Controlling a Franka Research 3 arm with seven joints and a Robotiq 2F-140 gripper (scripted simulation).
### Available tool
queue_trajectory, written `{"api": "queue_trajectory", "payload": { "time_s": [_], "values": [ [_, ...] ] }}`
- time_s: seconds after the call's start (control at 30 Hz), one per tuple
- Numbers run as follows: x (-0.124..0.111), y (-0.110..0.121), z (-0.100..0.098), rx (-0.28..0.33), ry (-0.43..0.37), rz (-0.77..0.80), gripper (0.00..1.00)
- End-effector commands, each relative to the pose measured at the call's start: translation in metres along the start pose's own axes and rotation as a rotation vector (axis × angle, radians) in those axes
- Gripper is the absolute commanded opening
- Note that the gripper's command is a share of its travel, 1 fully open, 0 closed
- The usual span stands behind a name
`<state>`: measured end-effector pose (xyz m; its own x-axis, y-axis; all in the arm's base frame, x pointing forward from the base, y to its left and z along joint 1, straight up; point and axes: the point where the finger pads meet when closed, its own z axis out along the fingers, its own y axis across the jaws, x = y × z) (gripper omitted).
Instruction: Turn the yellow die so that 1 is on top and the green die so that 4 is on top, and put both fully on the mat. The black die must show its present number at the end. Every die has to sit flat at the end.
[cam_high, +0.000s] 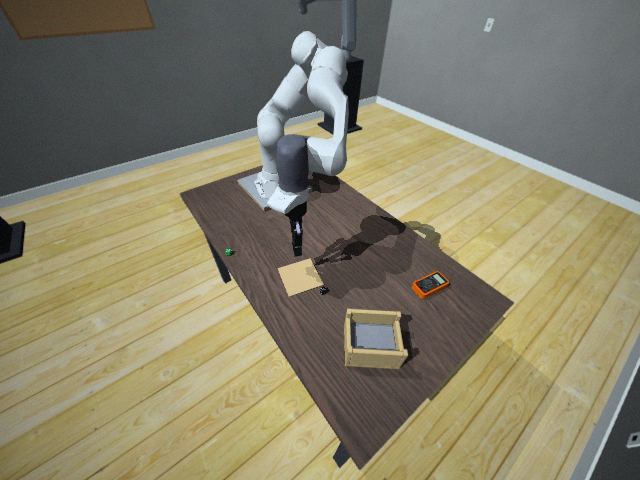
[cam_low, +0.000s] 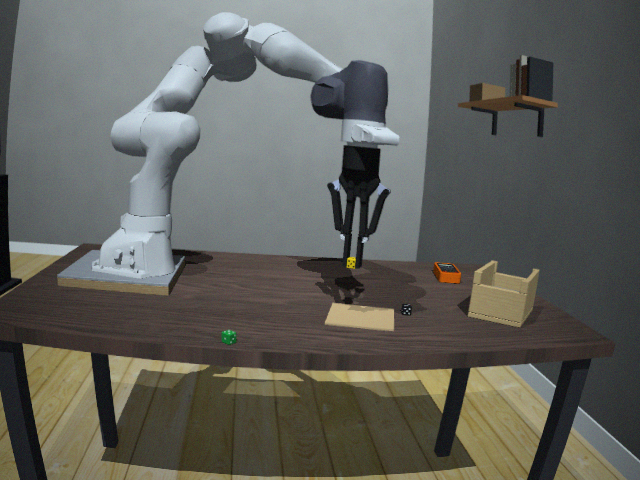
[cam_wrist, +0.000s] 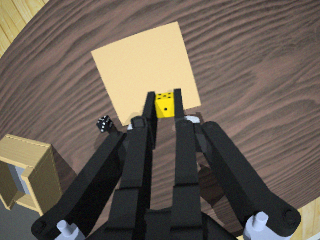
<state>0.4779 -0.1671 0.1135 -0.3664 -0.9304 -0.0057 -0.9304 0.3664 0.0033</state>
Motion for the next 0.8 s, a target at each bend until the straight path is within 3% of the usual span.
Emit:
{"api": "queue_trajectory", "payload": {
  "time_s": [0.0,0.3,0.77],
  "values": [
    [0.001,0.0,0.002,0.003,0.004,-0.04,0.18],
    [0.001,0.0,0.015,0.003,0.004,-0.04,0.18],
    [0.001,-0.002,0.077,0.003,0.004,-0.04,0.18]
  ]
}}
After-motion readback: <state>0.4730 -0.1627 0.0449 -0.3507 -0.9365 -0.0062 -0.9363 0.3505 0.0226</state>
